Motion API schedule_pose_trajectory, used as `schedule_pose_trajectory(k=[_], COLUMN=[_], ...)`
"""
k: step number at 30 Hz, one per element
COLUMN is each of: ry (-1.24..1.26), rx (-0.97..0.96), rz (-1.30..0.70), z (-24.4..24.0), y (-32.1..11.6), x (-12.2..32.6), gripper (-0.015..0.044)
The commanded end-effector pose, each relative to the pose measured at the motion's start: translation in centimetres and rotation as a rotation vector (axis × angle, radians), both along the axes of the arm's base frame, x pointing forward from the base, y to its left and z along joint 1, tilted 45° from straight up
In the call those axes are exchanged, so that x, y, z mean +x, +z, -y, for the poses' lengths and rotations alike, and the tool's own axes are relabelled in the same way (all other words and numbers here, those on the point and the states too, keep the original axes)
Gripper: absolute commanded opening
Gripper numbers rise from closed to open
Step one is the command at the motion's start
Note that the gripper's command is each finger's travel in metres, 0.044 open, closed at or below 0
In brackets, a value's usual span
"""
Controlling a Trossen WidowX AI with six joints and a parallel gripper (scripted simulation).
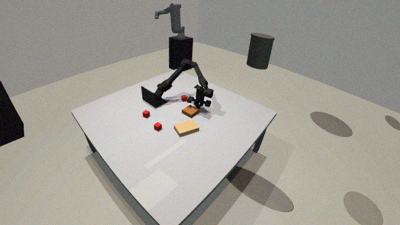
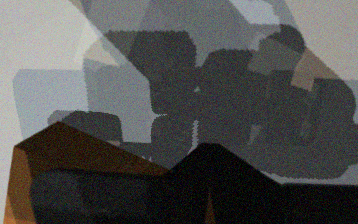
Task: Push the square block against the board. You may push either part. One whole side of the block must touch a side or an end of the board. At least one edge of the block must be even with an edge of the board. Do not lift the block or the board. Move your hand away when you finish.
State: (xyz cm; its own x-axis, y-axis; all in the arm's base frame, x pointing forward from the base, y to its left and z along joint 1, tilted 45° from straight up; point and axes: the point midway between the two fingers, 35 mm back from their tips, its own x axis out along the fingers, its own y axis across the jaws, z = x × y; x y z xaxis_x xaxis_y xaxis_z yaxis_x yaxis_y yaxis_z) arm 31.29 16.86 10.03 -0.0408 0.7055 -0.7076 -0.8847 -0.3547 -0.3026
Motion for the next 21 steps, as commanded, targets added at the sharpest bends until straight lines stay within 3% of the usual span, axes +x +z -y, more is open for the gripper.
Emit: schedule_pose_trajectory(k=[1,21], ry=[-0.004,-0.005], rx=[-0.002,0.004], rz=[0.002,0.002], z=[-0.3,-2.3], y=[0.5,2.8], x=[-0.2,-1.6], gripper=[0.0000,0.0000])
